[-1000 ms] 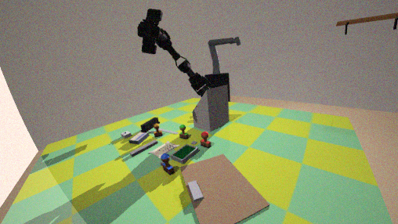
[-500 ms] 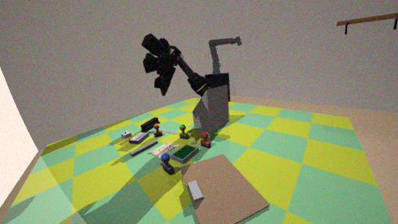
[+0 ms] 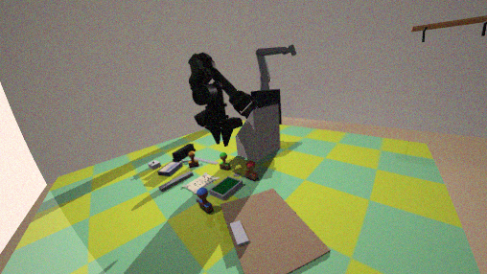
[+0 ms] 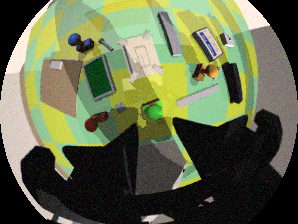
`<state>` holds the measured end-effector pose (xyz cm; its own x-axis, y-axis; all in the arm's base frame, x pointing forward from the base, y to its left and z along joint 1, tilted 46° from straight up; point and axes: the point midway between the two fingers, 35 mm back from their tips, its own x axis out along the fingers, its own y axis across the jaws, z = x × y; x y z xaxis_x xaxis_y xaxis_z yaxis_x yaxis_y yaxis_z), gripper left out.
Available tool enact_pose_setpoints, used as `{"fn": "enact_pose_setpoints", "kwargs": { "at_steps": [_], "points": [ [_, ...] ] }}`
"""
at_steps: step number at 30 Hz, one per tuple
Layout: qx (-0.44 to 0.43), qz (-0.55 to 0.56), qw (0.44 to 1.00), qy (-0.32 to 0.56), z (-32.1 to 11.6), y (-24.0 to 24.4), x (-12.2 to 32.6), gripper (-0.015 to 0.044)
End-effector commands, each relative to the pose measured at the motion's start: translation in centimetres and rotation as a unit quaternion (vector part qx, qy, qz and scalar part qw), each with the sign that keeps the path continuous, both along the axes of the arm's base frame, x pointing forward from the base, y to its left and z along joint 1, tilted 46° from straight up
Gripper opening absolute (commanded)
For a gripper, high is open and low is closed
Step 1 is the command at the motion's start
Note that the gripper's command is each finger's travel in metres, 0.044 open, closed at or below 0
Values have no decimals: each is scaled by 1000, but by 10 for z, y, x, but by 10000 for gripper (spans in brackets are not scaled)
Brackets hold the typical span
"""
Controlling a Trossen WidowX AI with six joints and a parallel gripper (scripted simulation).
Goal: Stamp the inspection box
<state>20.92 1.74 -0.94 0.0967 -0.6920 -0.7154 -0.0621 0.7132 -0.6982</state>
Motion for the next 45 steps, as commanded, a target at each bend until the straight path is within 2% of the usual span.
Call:
{"fn": "enact_pose_setpoints", "kwargs": {
  "at_steps": [1, 45],
  "points": [
    [-8, 2, 1000, 7, -1, -4, -1, 219],
    [-10, 2, 1000, 7, -48, -56, 5, 219]
  ]
}}
